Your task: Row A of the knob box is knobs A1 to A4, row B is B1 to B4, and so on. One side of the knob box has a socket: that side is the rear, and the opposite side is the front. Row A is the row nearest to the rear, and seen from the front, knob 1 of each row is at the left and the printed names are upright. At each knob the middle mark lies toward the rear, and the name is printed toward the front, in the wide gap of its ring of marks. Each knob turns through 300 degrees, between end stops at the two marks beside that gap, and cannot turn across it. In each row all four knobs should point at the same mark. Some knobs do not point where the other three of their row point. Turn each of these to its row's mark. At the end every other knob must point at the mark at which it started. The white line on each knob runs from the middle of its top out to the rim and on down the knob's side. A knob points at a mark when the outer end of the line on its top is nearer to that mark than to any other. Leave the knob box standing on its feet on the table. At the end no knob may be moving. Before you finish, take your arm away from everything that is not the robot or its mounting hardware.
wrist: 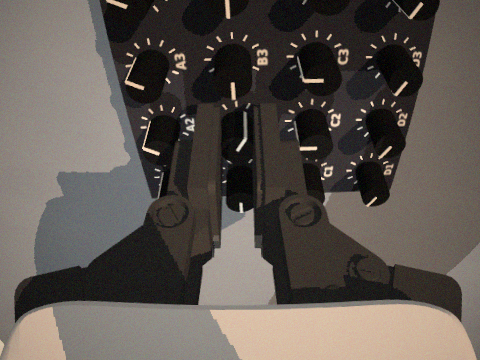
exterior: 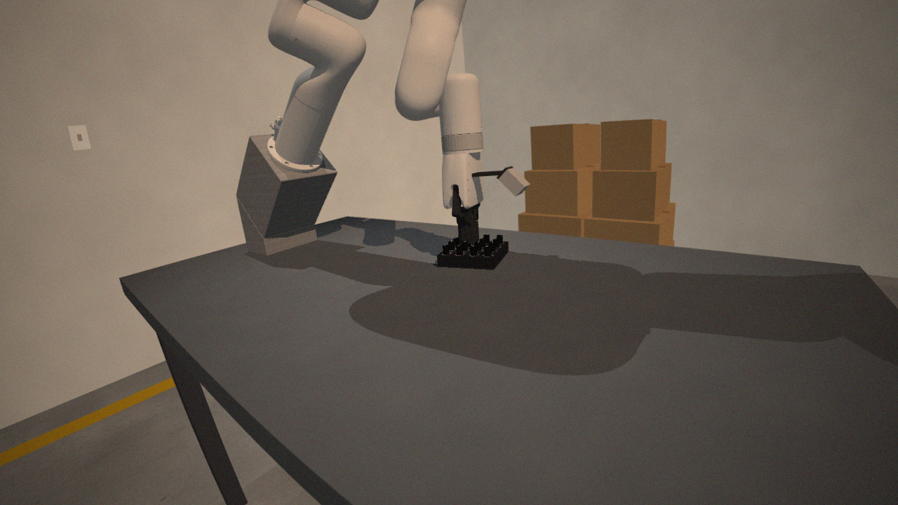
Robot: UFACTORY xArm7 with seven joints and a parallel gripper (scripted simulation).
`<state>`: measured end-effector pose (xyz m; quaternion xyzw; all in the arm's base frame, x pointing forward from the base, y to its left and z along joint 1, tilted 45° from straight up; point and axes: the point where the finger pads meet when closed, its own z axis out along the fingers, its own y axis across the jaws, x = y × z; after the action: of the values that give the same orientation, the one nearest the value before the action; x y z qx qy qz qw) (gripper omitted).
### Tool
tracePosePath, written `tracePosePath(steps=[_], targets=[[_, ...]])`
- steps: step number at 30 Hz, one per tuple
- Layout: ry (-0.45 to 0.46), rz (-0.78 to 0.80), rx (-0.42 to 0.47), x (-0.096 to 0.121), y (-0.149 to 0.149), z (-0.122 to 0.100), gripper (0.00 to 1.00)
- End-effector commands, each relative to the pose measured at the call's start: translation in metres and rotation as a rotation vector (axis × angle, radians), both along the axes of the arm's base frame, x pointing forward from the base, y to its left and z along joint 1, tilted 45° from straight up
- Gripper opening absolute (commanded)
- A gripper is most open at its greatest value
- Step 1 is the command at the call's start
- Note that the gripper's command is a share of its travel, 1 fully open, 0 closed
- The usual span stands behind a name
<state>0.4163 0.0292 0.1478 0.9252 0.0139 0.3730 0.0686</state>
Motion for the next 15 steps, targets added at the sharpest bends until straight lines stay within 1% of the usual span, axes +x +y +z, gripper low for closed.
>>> tracePosePath(steps=[1, 15], targets=[[0.000, 0.007, -0.006, 0.0002, 0.0001, 0.0004, 0.08], [0.009, 0.065, -0.063, 0.0002, 0.0001, 0.0004, 0.08]])
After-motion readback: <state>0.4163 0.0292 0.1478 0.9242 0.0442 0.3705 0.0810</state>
